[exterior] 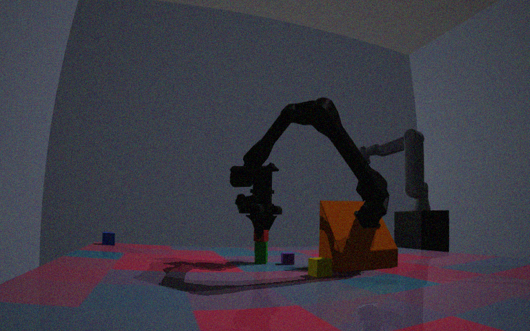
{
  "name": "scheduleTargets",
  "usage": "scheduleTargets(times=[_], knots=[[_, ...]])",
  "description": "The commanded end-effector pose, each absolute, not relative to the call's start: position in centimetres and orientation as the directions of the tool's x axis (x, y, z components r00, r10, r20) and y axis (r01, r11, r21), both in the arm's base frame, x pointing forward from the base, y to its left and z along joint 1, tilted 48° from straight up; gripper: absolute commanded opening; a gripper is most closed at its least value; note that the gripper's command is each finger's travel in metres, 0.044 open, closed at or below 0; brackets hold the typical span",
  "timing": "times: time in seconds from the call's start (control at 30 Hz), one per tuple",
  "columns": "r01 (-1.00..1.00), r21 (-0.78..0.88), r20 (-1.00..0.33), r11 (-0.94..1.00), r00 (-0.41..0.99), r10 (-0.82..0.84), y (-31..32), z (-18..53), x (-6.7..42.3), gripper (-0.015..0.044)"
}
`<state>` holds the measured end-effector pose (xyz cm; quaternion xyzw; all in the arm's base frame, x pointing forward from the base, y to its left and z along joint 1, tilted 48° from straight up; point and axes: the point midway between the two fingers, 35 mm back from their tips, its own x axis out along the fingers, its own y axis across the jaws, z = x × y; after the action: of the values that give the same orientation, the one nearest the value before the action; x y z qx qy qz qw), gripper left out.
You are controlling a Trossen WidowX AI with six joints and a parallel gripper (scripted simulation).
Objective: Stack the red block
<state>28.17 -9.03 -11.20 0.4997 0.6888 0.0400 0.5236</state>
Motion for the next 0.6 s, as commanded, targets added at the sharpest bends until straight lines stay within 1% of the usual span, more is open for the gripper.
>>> scheduleTargets(times=[0.0,0.4,0.57], knots=[[0.646,0.579,-0.682,0.498,0.048,0.73,-9.01,-11.25,28.17,0.0131],[0.646,0.579,-0.682,0.498,0.048,0.73,-9.01,-11.25,28.17,0.044],[0.646,0.579,-0.682,0.498,0.048,0.73,-9.01,-11.25,28.17,0.044]])
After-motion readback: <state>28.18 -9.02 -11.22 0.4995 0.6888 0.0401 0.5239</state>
